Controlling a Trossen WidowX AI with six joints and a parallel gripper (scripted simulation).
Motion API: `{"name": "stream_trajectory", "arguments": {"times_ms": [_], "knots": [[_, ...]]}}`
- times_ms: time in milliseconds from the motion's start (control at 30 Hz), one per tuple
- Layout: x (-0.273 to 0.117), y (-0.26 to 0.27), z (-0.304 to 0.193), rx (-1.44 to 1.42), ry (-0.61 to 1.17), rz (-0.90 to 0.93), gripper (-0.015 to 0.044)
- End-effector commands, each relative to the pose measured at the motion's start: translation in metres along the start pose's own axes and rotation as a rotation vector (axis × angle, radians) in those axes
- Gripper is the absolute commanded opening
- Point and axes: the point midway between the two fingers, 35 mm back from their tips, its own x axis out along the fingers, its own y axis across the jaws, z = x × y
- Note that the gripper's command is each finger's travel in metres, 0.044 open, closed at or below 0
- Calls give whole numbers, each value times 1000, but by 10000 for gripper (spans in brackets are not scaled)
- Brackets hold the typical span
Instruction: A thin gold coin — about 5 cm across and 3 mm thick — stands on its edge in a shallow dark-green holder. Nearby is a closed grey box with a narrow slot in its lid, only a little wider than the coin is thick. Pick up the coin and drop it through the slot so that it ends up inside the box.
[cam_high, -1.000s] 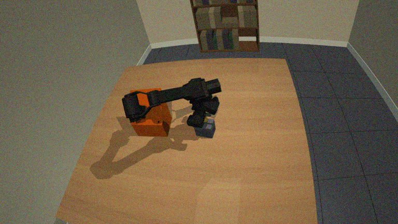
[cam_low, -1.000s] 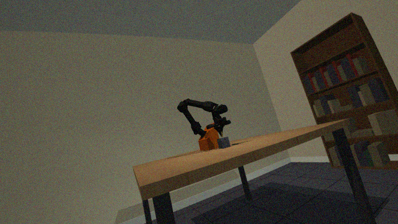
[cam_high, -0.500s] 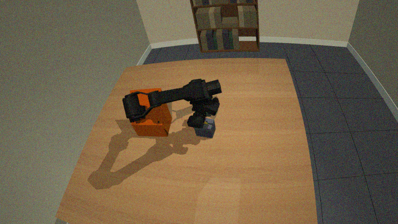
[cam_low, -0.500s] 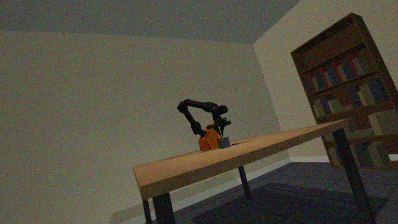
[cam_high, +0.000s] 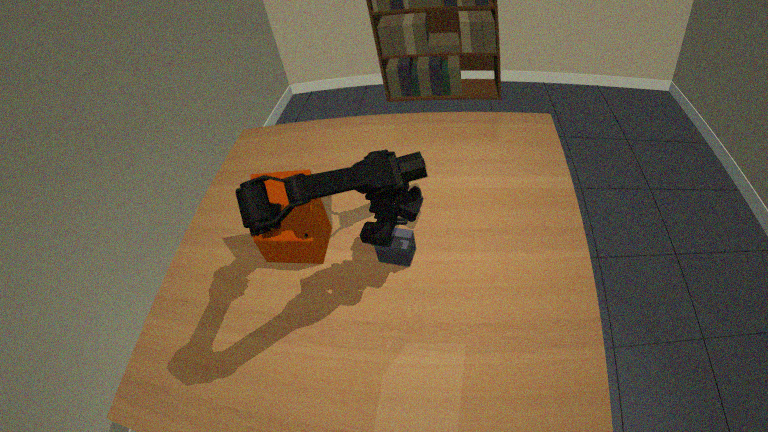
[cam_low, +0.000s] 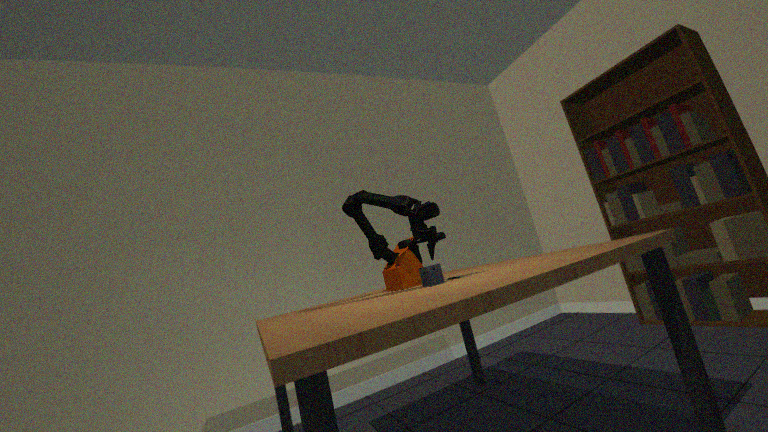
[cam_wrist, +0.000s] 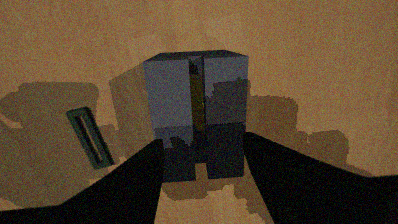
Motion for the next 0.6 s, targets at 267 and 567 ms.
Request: {"name": "stream_trajectory", "arguments": {"times_ms": [267, 567], "knots": [[-54, -1, -2, 0, -3, 0, 440], [-54, -1, -2, 0, -3, 0, 440]]}}
